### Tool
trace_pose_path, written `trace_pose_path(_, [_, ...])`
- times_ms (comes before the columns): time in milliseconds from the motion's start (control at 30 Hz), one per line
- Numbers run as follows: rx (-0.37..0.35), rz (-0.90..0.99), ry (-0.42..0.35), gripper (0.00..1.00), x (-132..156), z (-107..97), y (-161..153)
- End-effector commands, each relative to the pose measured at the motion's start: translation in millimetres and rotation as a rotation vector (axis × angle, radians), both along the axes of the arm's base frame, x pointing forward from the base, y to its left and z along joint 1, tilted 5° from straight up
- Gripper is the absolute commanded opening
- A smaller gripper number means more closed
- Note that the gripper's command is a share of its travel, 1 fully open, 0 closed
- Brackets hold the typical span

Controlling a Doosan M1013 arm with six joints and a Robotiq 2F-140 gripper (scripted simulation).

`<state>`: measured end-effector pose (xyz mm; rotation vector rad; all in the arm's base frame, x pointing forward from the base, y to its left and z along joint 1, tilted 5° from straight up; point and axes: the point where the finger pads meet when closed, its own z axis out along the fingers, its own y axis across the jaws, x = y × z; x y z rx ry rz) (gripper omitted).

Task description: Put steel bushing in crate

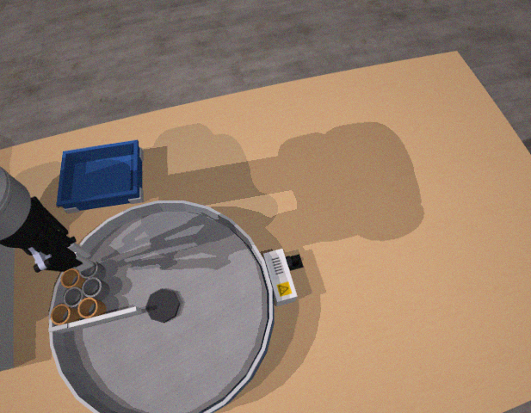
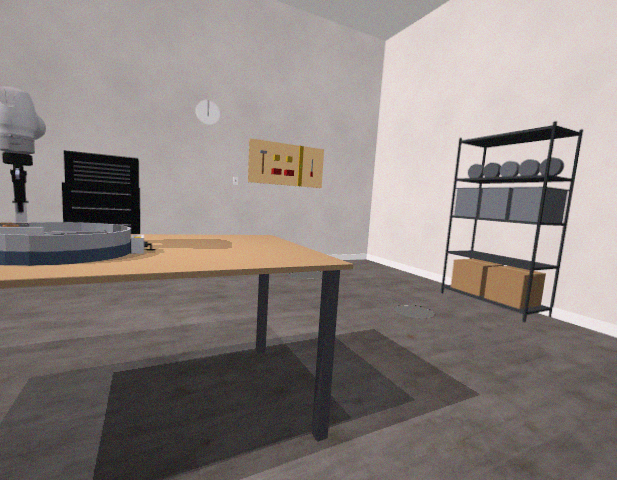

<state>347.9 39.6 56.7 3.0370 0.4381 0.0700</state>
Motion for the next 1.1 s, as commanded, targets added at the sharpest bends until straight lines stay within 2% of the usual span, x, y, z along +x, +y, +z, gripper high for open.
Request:
trace_pose_path(0, [0.0,0.0,0.0,0.1,0.0,0.0,0.0])
trace_pose_path(400, [0.0,0.0,0.0,0.1,0.1,-2.5,-0.1])
trace_pose_path(700, [0.0,0.0,0.0,0.1,0.8,-15.3,-1.0])
trace_pose_path(1067, [0.0,0.0,0.0,0.1,0.8,-15.9,-1.1])
